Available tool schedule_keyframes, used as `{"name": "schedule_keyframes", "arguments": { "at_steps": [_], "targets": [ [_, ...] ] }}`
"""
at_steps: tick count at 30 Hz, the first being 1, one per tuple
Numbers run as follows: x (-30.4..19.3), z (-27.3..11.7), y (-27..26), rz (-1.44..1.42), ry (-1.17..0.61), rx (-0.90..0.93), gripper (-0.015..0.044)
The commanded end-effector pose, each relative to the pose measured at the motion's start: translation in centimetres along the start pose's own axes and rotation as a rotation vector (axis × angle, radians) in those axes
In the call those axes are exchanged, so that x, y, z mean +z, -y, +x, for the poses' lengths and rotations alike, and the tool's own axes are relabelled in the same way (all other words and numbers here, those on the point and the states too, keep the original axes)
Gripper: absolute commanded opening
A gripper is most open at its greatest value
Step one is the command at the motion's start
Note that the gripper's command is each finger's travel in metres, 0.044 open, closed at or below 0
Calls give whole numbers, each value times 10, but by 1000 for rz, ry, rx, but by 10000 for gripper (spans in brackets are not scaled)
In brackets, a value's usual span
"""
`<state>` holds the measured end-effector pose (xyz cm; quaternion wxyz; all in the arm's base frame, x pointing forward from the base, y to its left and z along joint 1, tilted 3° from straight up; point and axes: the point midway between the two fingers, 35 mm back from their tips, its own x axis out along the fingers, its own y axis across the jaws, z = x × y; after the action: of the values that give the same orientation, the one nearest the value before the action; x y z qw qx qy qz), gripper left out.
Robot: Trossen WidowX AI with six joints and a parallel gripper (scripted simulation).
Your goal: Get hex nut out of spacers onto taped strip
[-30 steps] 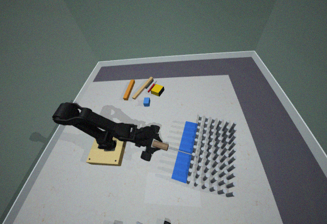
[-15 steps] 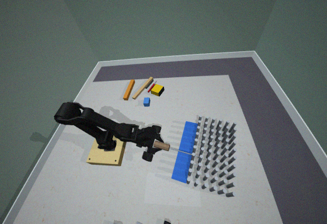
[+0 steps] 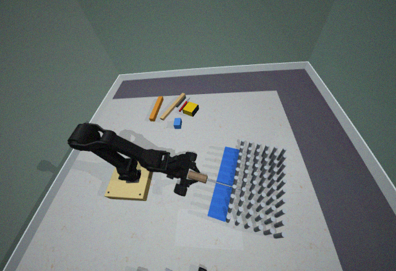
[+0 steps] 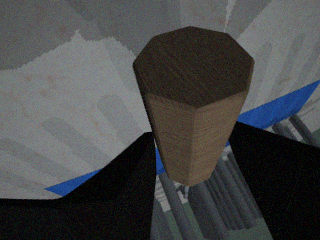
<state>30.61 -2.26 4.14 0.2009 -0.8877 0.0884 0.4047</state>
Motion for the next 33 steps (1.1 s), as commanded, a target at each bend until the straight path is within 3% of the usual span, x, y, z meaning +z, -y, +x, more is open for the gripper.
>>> {"name": "schedule_keyframes", "arguments": {
  "at_steps": [1,33],
  "targets": [
    [-8,0,3,-7,-16,-9,0],
    [-25,11,3,-9,-18,-8,0]
  ]
}}
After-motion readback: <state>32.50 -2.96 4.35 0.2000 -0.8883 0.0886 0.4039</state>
